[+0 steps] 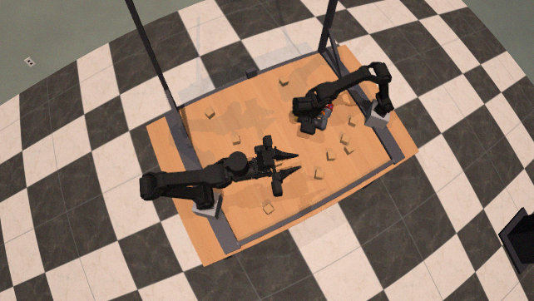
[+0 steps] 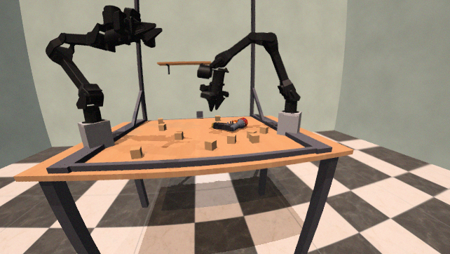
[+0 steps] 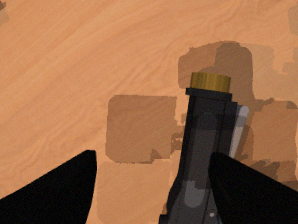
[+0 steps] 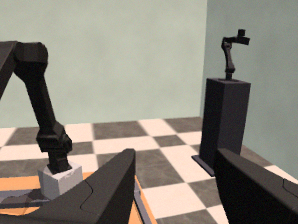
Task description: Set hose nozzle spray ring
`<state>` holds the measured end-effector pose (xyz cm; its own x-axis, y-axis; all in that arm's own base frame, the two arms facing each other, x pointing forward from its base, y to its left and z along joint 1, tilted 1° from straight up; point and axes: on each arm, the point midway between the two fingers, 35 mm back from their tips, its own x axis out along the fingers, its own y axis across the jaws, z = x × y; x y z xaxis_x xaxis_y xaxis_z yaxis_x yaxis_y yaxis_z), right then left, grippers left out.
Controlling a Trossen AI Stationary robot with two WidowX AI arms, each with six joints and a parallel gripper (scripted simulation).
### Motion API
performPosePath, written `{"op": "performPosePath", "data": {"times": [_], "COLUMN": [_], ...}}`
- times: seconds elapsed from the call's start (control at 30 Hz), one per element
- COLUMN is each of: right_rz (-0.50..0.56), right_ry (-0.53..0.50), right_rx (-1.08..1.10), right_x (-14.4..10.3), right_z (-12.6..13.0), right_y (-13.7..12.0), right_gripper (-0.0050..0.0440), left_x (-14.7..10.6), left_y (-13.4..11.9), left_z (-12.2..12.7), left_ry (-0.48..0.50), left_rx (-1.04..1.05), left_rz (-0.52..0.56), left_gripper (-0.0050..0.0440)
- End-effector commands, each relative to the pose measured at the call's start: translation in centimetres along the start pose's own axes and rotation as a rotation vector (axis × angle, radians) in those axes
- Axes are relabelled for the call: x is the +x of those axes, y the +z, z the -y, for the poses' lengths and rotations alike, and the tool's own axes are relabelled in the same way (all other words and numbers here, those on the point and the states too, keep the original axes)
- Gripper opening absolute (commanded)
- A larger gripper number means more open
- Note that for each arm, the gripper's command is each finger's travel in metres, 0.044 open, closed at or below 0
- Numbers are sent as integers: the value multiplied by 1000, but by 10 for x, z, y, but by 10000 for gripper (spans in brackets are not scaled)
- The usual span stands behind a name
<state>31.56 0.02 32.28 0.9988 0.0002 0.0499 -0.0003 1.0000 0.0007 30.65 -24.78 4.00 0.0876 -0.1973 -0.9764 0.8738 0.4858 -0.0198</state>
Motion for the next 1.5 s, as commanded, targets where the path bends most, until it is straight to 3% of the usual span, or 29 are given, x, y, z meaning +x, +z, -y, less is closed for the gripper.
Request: {"op": "performPosePath", "data": {"times": [0.0,0.13,0.63,0.7,1.1,1.47], "right_rz": [16,16,16,16,16,17], "right_ry": [-2,-2,-3,-3,-3,-3], "right_rx": [-2,-2,-2,-2,-2,-2], "right_x": [-1,-1,-1,-1,-1,-1], "right_z": [0,0,0,0,0,0], "right_y": [6,6,6,6,7,7], "right_gripper": [171,171,171,171,171,171], "left_x": [-33,-44,-127,-127,-196,-245], "left_y": [5,4,-17,-17,-50,-83], "left_z": [-24,-33,-92,-92,-121,-132], "left_ry": [82,112,337,337,523,668], "left_rx": [-74,-105,-324,-324,-474,-570], "left_rz": [137,181,504,504,755,940], "left_gripper": [238,238,238,238,238,238]}}
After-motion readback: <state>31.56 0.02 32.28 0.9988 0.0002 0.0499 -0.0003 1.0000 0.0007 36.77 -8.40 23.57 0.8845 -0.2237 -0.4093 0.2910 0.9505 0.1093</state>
